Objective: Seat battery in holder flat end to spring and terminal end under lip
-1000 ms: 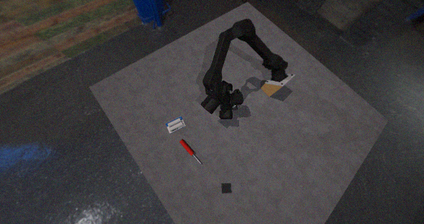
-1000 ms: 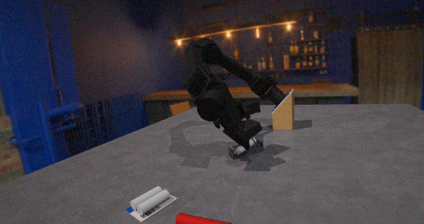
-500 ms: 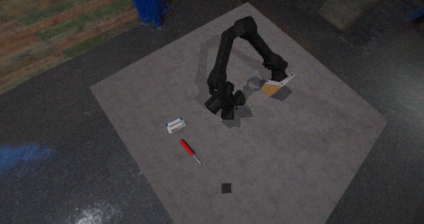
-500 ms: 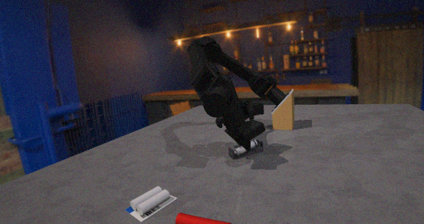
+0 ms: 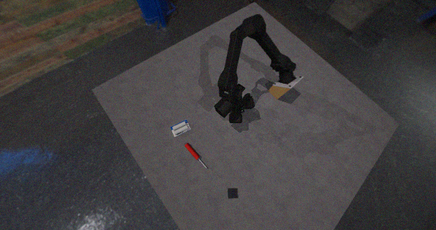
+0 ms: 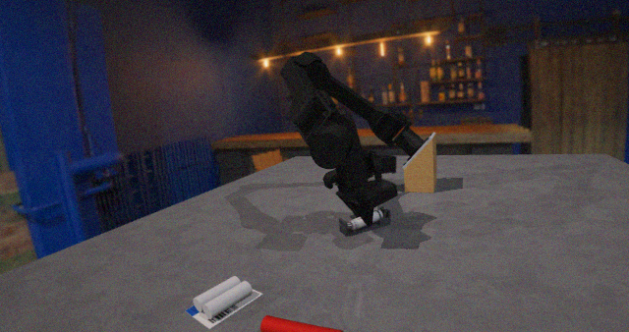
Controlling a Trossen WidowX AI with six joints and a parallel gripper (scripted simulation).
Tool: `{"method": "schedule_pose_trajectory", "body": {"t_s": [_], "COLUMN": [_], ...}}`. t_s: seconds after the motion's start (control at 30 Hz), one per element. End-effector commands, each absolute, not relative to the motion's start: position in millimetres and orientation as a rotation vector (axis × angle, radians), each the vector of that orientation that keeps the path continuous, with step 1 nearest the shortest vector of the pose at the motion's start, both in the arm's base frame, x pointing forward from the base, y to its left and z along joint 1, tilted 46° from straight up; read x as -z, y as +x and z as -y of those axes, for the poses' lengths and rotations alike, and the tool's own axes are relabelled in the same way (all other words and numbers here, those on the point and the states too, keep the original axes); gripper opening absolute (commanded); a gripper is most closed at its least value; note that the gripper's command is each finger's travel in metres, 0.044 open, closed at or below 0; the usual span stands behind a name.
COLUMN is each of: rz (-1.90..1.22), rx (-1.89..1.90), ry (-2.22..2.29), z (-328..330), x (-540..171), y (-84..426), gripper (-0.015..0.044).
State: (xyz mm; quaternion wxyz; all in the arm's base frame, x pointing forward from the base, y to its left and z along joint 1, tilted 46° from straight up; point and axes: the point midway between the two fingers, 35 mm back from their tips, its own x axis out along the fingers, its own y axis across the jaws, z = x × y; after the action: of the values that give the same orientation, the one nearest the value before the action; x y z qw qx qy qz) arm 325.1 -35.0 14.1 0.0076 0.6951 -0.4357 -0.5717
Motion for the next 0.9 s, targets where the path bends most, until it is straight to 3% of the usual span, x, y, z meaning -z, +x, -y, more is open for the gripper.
{"method": "schedule_pose_trajectory", "body": {"t_s": [0.0,0.87], "rz": [1.365,1.348], "rx": [1.73,1.585], "ry": [2.208,2.278], "z": [37.6,39.1], "x": [-17.1,-16.0], "y": [329.8,325.9], "gripper": [0.006,0.006]}}
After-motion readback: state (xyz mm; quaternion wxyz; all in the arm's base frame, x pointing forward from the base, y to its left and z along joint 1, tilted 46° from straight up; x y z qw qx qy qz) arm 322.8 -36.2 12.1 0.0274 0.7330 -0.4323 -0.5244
